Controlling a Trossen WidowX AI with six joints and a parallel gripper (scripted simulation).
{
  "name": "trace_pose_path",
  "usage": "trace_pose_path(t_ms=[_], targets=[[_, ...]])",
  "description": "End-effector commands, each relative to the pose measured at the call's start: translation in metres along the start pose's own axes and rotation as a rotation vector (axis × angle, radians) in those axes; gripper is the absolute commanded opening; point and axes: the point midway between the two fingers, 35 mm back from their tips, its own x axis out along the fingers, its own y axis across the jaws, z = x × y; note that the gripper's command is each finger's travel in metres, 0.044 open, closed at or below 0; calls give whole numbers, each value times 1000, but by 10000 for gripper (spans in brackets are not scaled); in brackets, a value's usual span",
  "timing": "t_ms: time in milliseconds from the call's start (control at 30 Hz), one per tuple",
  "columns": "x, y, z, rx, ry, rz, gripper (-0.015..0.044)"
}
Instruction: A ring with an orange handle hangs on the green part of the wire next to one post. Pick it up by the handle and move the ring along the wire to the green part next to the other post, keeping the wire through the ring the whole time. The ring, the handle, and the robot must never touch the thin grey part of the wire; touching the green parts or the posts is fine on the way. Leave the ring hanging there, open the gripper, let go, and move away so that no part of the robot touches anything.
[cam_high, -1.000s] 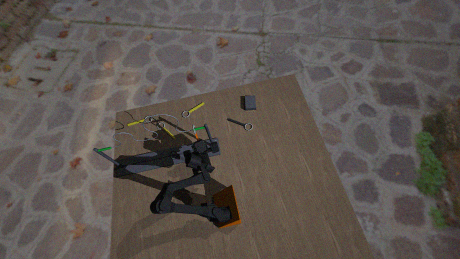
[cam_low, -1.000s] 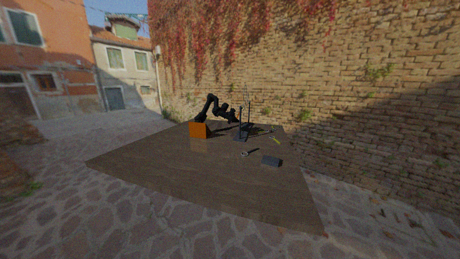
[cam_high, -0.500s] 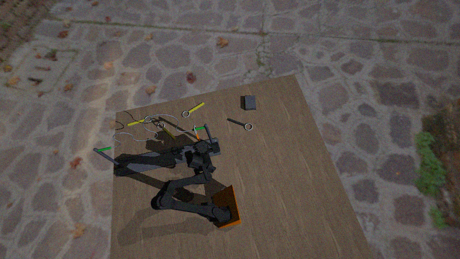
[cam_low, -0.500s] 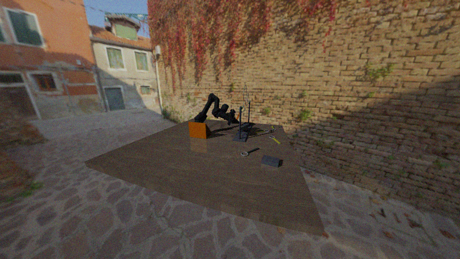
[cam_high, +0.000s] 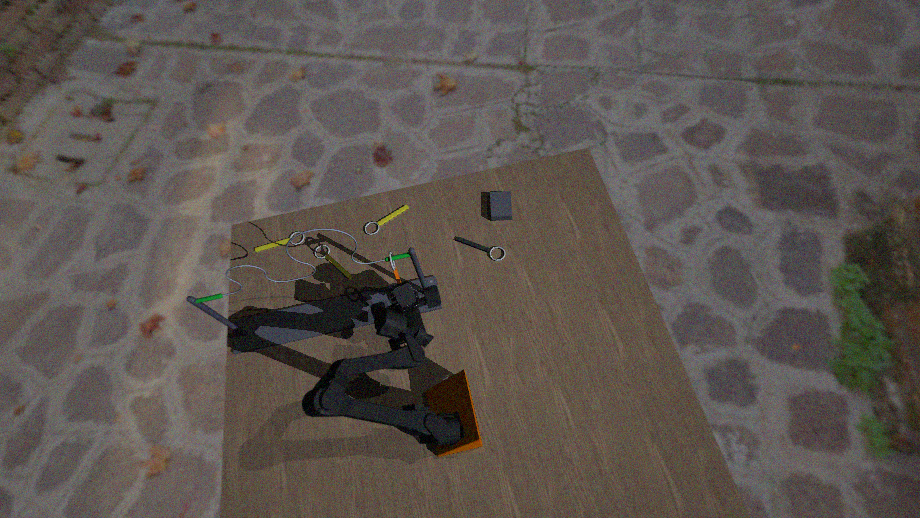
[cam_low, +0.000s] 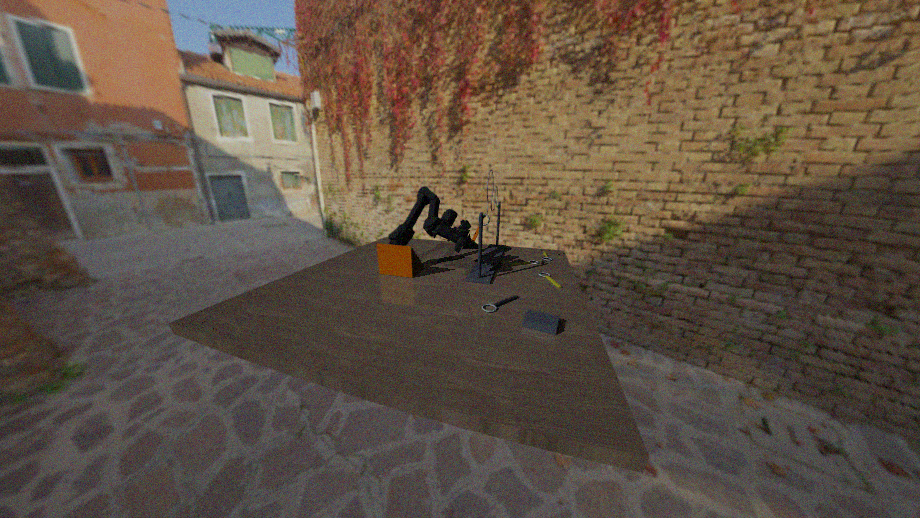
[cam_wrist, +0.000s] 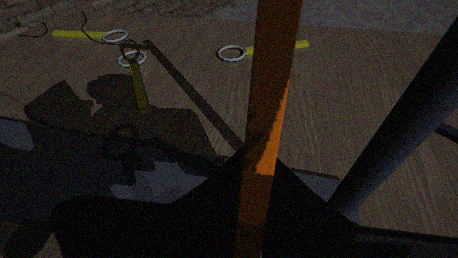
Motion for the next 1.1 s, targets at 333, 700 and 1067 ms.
trace_pose_path(t_ms=[333, 700, 1067], targets=[[0, -2, -1, 7, 1, -6, -150], [0, -1, -1, 1, 1, -1, -19], [-13, -1, 0, 2, 2, -4, 160]])
